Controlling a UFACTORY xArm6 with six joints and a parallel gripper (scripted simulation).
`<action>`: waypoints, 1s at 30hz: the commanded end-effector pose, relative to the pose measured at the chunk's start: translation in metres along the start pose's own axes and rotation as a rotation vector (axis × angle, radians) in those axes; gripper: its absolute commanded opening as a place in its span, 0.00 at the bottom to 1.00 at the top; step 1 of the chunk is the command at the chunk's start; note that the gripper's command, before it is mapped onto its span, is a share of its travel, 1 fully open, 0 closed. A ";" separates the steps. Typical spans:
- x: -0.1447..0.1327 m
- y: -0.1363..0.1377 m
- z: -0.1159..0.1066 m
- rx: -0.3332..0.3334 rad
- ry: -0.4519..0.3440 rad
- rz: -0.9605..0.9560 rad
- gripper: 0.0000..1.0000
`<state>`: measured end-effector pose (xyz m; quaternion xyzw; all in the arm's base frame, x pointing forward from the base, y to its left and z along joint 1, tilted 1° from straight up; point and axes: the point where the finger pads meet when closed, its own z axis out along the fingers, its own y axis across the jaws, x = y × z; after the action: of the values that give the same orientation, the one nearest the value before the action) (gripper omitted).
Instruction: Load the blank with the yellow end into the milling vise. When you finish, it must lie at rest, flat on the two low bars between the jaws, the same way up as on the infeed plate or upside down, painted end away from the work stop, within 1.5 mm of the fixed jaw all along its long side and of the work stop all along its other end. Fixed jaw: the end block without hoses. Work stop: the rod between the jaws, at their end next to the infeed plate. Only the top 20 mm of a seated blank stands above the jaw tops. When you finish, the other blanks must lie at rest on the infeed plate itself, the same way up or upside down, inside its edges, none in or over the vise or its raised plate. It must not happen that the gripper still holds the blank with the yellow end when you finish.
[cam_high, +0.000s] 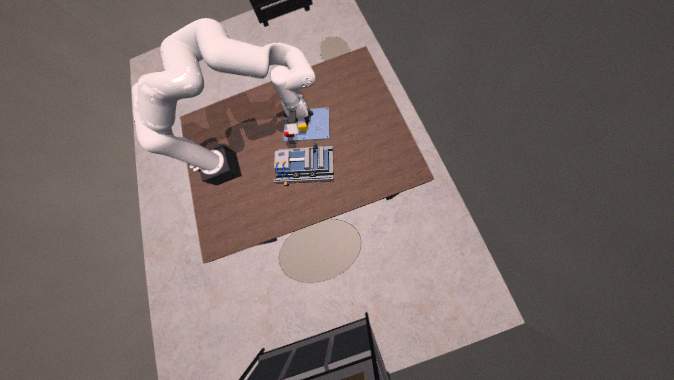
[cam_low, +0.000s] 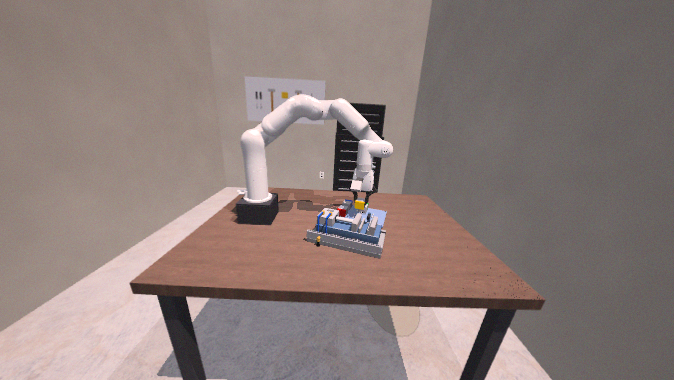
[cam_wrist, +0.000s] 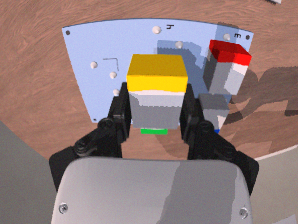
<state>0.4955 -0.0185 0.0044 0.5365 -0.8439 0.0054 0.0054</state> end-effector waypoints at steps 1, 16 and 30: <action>-0.001 -0.002 -0.013 0.006 -0.002 0.000 0.00; -0.001 -0.002 -0.039 0.006 -0.003 0.000 0.00; -0.001 -0.001 -0.075 0.005 -0.002 0.000 0.00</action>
<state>0.4969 -0.0175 0.0771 0.5365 -0.8439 0.0069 0.0032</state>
